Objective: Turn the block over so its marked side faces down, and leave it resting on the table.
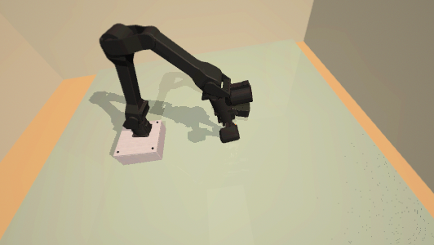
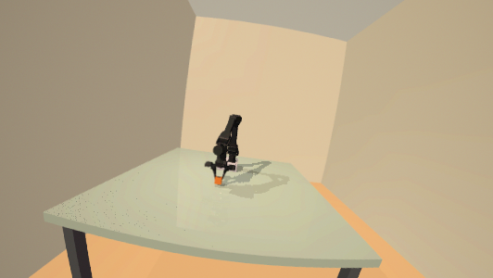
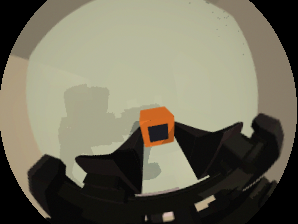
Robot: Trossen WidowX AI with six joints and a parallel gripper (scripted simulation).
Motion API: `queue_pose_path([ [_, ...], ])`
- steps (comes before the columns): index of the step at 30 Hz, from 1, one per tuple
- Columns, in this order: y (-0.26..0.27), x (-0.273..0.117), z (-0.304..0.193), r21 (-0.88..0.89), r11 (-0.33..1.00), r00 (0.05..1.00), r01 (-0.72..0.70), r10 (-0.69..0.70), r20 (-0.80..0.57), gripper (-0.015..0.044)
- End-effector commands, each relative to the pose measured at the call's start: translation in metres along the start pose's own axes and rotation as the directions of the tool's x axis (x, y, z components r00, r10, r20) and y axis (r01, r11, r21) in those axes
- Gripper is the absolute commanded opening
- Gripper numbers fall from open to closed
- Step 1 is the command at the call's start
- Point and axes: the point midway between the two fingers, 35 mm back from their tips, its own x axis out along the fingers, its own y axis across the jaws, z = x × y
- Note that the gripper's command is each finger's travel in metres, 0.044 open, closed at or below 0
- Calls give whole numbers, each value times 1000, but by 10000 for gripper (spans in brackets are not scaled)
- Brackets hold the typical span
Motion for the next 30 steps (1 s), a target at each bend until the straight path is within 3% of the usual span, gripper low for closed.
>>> queue_pose_path([
  [1, 0, -3, 2, -1, 1000, 996, -2, 2, 89, 0],
  [16, 1, -5, -4, -7, 1000, 947, 1, 1, 322, 0],
  [30, -1, 7, 0, -2, 1000, 920, 0, 1, 391, 0],
])
